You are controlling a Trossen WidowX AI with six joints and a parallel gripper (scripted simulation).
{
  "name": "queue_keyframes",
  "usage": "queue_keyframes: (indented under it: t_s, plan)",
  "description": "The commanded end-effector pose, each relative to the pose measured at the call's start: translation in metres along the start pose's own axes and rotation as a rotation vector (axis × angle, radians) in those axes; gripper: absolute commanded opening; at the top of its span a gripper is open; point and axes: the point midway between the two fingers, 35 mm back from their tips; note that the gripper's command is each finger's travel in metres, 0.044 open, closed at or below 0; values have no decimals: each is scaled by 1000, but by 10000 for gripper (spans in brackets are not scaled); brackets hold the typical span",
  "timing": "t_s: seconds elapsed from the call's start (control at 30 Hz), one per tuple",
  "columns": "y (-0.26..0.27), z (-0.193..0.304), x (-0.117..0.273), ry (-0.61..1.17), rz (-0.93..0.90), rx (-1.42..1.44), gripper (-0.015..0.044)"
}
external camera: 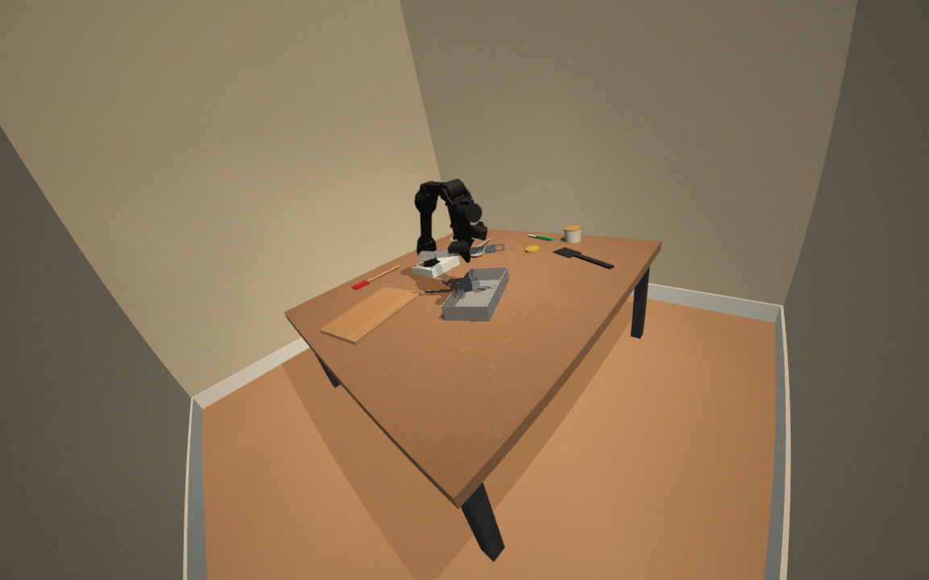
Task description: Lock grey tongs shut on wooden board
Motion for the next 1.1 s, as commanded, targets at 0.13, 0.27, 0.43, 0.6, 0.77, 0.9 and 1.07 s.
queue_keyframes:
  t_s: [0.13, 0.27, 0.43, 0.6, 0.77, 0.9, 1.07]
  plan:
    - [-30, 36, 6, -5, 17, 140, -150]
    - [-44, 56, 7, -3, 19, 218, -150]
    - [-59, 82, 8, -1, 22, 315, -150]
    - [-73, 109, 9, 3, 25, 409, -150]
    - [-84, 137, 9, 8, 26, 508, -150]
    - [-92, 159, 10, 13, 27, 587, -150]
    - [-98, 179, 10, 17, 27, 657, -150]
Point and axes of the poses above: the point midway between the two fingers, 35 mm back from their tips, its own x axis back along the fingers, its own y axis across the jaws, z = x × y, and after that the axes turned 5 degrees about -x, right-handed
